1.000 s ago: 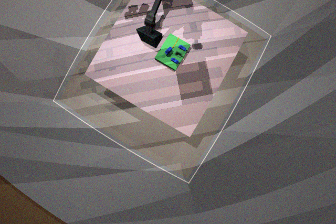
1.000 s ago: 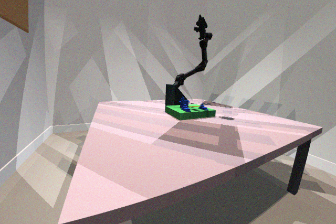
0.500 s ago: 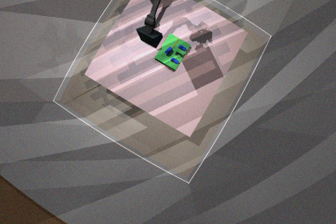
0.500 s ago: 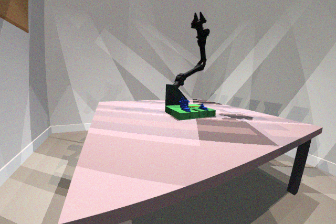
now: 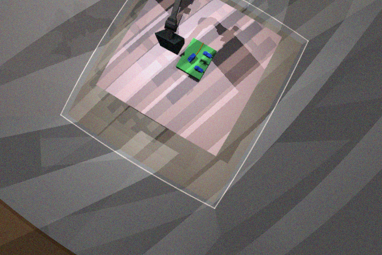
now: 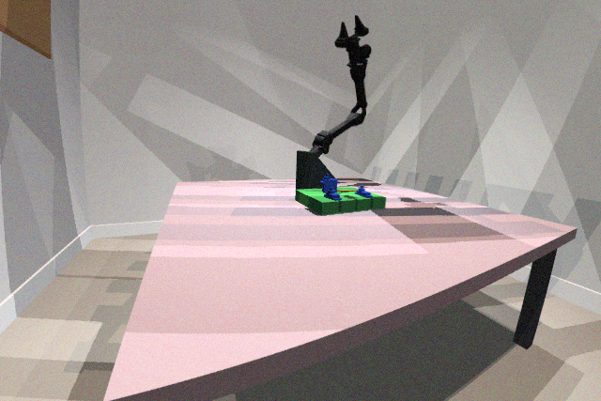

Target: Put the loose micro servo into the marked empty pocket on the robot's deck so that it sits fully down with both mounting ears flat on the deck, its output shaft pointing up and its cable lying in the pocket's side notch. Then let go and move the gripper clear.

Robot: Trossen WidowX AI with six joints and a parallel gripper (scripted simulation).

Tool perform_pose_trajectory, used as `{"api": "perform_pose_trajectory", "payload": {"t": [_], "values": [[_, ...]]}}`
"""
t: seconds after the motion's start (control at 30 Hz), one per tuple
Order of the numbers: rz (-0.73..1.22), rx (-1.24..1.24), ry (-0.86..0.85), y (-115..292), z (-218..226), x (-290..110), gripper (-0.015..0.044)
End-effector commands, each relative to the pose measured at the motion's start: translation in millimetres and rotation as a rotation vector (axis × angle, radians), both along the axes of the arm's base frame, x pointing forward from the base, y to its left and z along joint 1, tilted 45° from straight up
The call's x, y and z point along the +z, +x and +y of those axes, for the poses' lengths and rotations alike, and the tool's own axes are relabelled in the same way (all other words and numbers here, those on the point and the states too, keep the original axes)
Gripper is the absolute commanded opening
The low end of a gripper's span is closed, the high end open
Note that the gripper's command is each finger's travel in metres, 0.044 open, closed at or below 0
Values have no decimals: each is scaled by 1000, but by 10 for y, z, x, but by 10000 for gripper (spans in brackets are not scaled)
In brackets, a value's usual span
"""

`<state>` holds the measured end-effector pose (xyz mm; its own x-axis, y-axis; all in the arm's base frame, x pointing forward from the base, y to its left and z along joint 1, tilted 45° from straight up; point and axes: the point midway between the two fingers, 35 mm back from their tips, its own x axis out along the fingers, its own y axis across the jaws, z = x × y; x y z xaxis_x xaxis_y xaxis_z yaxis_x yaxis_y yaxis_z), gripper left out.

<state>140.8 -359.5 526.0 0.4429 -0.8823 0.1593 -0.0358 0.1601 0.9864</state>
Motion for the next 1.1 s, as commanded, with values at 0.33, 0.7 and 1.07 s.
{"api": "perform_pose_trajectory", "payload": {"t": [0.33, 0.7, 1.07], "values": [[380, 137, 27, 566, -98, -779, 440], [706, 306, -5, 996, -41, -1474, 440], [1003, 517, -88, 1358, 161, -2157, 440]]}}
